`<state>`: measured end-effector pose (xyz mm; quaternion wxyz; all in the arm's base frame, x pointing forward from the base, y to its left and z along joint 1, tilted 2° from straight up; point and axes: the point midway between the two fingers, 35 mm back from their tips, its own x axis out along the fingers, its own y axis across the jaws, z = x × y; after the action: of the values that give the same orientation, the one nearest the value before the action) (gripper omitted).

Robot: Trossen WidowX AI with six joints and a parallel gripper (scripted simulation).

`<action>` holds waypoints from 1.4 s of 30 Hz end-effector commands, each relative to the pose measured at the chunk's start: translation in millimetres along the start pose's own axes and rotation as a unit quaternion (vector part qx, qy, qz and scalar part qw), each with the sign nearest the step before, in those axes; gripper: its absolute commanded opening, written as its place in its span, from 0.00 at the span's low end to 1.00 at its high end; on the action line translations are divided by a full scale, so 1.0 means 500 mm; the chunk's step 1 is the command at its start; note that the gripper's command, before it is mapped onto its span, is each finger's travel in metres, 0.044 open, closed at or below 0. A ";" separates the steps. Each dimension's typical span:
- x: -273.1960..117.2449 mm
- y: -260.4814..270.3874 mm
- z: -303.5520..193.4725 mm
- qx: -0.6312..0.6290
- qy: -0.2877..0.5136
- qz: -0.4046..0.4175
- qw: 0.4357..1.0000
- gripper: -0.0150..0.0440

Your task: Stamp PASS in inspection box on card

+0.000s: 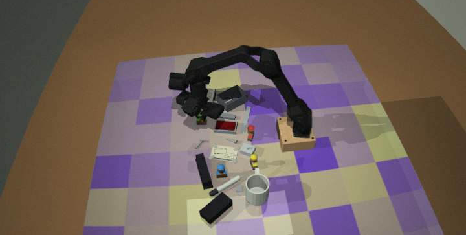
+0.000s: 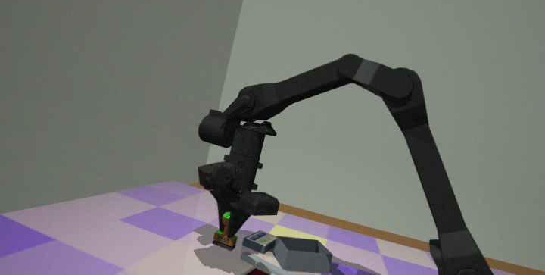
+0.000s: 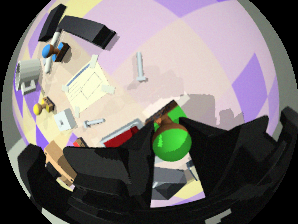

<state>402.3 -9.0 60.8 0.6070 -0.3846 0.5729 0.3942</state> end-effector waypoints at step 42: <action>0.104 0.005 -0.003 -0.002 0.001 0.002 1.000 0.61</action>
<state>401.1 -7.3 8.4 0.6047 -0.3846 0.5737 0.3966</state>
